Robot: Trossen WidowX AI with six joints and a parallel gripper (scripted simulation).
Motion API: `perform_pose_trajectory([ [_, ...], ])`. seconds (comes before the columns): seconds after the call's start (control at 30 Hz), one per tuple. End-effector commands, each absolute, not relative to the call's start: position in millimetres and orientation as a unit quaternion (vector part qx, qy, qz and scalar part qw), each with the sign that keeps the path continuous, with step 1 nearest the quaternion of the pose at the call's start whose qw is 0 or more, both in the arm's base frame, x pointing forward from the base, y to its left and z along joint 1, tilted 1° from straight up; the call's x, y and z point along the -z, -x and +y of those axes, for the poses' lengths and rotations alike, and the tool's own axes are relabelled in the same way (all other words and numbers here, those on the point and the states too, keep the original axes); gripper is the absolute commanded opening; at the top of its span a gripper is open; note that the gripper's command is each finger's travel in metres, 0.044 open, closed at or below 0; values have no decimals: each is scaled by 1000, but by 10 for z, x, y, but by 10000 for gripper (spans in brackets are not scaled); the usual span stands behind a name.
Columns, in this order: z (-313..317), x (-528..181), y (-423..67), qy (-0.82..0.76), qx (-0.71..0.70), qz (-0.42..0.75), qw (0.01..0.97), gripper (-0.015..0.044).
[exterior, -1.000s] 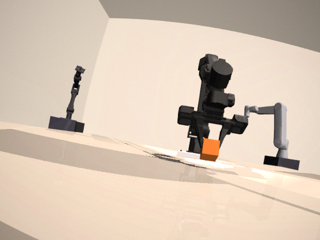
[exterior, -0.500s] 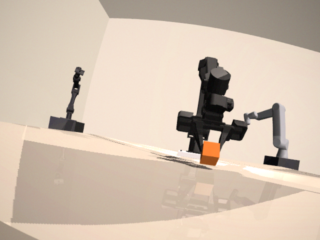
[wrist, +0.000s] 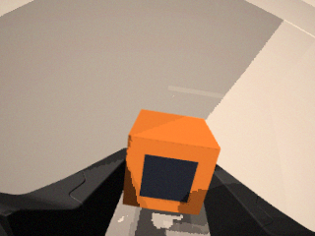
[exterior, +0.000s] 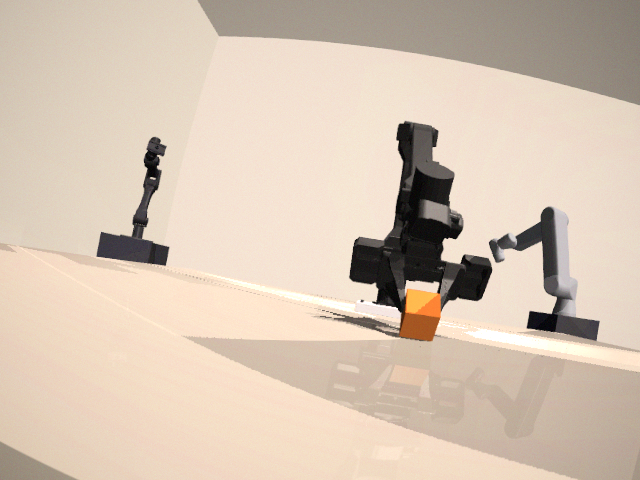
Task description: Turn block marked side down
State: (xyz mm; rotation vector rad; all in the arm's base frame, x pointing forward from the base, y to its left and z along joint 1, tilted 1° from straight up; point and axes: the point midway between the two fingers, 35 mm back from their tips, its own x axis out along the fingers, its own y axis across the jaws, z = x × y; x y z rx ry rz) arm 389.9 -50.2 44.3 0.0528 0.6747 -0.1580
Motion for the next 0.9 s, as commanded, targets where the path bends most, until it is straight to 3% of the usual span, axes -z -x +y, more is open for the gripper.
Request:
perform_pose_trajectory([
  [0.0, -501, -382, -3835, -20, 80, 301, 950, 0],
  [0.87, -489, -427, -3732, -15, 81, 233, 969, 0],
])
